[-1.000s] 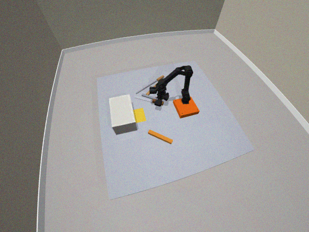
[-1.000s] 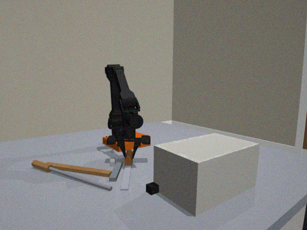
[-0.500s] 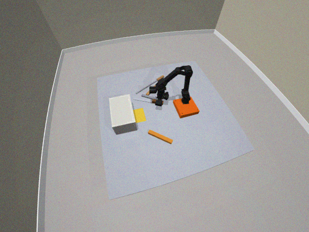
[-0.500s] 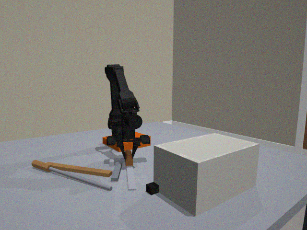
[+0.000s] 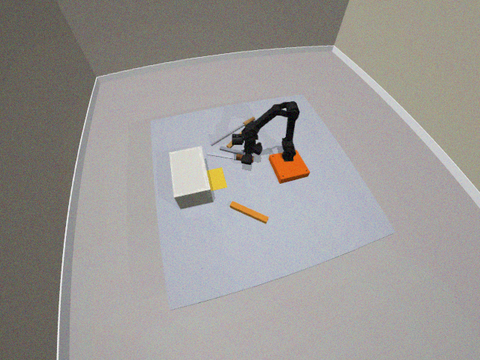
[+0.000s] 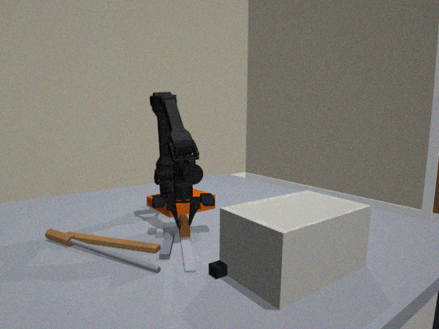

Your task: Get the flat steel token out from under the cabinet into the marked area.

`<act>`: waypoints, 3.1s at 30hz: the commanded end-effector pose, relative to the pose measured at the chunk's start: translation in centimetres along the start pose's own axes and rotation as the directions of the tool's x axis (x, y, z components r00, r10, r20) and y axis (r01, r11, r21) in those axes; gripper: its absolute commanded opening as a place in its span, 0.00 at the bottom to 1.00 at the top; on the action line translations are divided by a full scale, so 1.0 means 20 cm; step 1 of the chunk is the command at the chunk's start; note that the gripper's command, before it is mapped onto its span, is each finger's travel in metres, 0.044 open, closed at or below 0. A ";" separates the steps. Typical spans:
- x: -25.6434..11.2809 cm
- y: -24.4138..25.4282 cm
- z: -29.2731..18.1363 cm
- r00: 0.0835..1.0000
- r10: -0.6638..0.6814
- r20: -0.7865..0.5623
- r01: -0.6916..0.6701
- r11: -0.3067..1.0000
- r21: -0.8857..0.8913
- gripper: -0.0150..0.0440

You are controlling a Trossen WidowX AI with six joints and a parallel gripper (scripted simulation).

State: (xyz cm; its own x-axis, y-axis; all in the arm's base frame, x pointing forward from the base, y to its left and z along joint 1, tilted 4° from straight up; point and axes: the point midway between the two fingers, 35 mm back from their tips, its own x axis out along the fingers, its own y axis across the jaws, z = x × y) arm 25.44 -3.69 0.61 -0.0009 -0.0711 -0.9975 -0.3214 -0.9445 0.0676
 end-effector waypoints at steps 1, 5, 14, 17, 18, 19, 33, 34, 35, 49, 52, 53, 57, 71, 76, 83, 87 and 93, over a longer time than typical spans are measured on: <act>-0.01 0.00 -0.01 1.000 0.001 -0.003 -0.001 0.999 0.040 0.25; -0.01 0.00 -0.01 1.000 0.001 -0.003 -0.001 0.997 0.073 0.25; -0.01 0.00 -0.01 1.000 0.001 -0.003 -0.001 0.989 0.145 0.25; -0.01 0.00 -0.01 1.000 0.001 -0.003 -0.001 0.986 0.169 0.25; -0.01 0.00 -0.01 1.000 0.001 -0.003 -0.001 0.984 0.177 0.25; -0.01 0.00 -0.01 1.000 0.001 -0.003 -0.001 0.983 0.185 0.25; -0.01 0.01 -0.01 1.000 0.001 -0.003 0.000 0.956 0.295 0.25; -0.01 0.01 -0.01 1.000 0.001 -0.003 0.000 0.953 0.303 0.25; -0.01 0.01 -0.01 1.000 0.001 -0.003 0.000 0.951 0.310 0.25; -0.01 0.01 -0.01 1.000 0.000 -0.003 0.001 0.949 0.316 0.25; -0.01 0.01 -0.01 1.000 0.000 -0.003 0.001 0.955 0.296 0.25; -0.01 0.01 -0.01 1.000 0.000 -0.003 0.001 0.957 0.290 0.25; -0.01 0.02 -0.01 1.000 0.000 -0.003 0.001 0.964 0.264 0.25; -0.01 0.05 -0.01 1.000 0.000 -0.003 0.000 0.984 0.179 0.25; -0.01 0.06 -0.01 1.000 0.001 -0.003 0.000 0.989 0.150 0.25; -0.01 0.08 -0.01 1.000 0.002 -0.003 -0.002 0.994 0.109 0.25; -0.01 0.09 -0.01 1.000 0.004 -0.003 -0.004 0.996 0.086 0.25; -0.01 0.09 -0.01 1.000 0.004 -0.003 -0.004 0.993 0.114 0.25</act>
State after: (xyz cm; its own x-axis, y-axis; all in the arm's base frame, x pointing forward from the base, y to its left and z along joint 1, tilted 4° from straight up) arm 25.00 -5.39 0.82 -0.0004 -0.0713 -0.9975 -0.4168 -0.9067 0.0649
